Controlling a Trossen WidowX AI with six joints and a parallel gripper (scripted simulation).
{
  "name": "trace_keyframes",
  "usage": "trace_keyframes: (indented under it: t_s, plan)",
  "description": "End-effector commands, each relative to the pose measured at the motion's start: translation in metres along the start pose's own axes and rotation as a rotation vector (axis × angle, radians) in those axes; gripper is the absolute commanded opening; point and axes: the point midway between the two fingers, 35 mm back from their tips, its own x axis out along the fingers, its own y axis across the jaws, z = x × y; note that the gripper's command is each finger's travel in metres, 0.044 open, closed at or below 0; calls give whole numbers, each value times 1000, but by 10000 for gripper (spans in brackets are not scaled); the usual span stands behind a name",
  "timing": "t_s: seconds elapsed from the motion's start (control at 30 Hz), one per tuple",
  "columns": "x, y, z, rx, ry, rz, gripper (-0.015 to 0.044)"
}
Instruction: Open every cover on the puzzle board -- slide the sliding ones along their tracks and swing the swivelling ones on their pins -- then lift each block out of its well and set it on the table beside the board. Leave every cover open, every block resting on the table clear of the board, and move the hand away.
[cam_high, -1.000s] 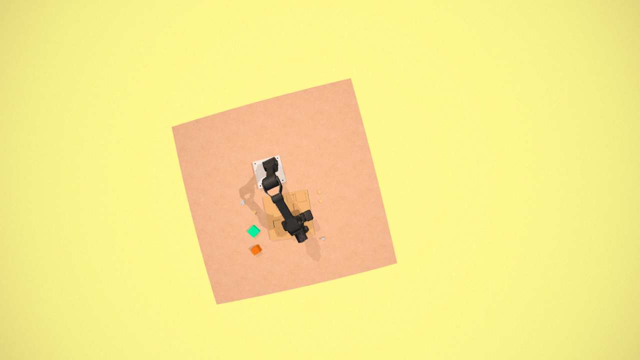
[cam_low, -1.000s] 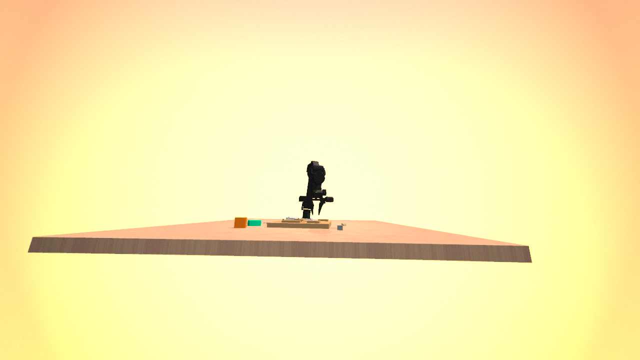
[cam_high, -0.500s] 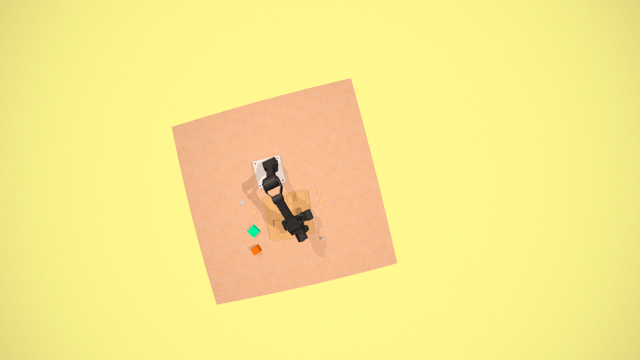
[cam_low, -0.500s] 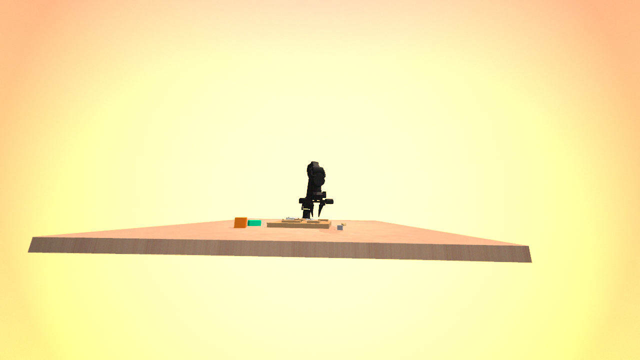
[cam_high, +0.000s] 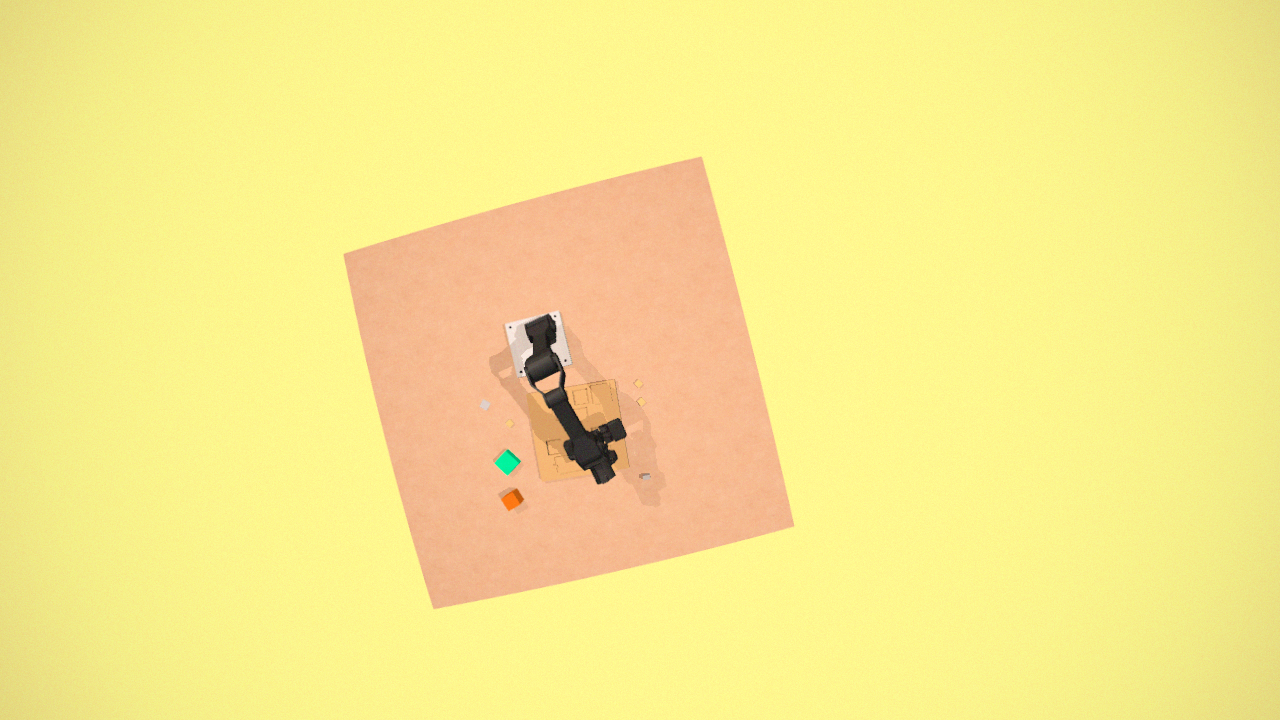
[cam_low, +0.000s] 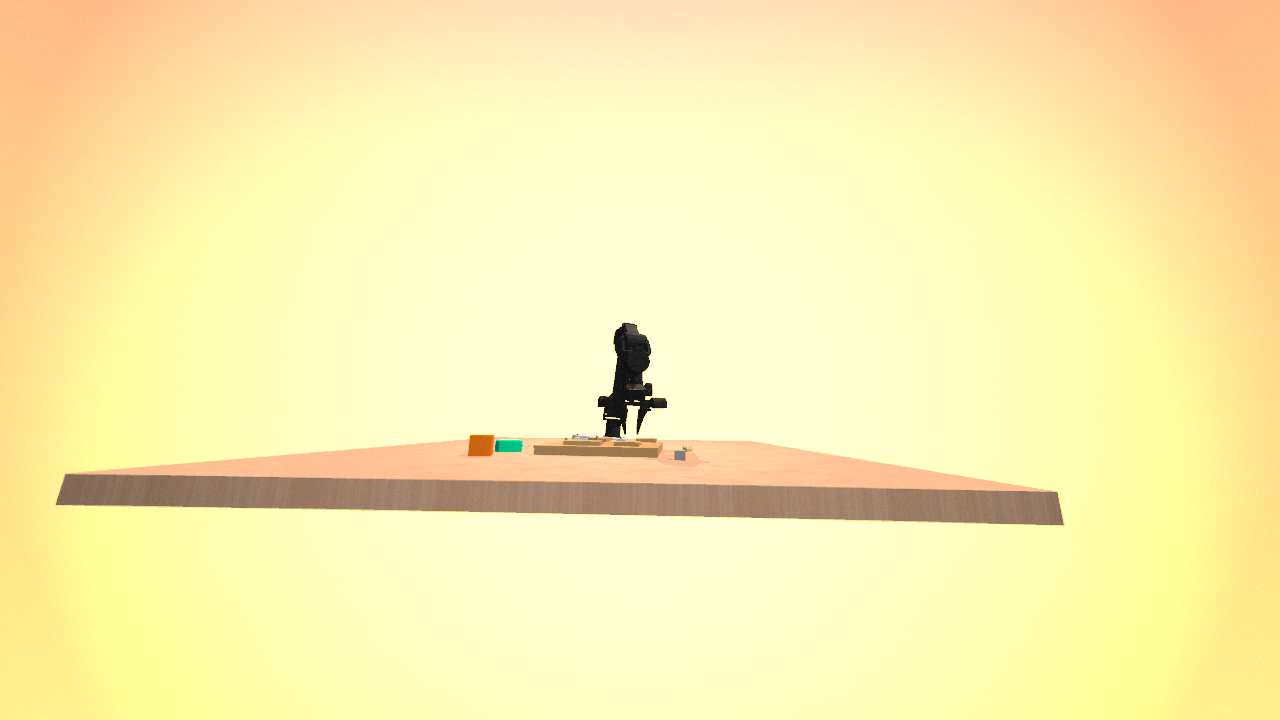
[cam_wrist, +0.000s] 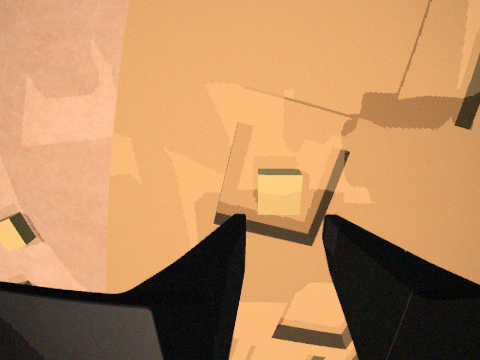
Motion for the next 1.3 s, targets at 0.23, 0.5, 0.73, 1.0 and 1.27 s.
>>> trace_keyframes:
  t_s: [0.23,0.5,0.73,1.0,1.27]
  plan:
    - [0,0,1,3,-1,3,144]
    - [3,0,1,3,-1,3,144]
    - [10,0,1,3,-1,3,144]
    - [18,0,1,3,-1,3,144]
    - [21,0,1,3,-1,3,144]
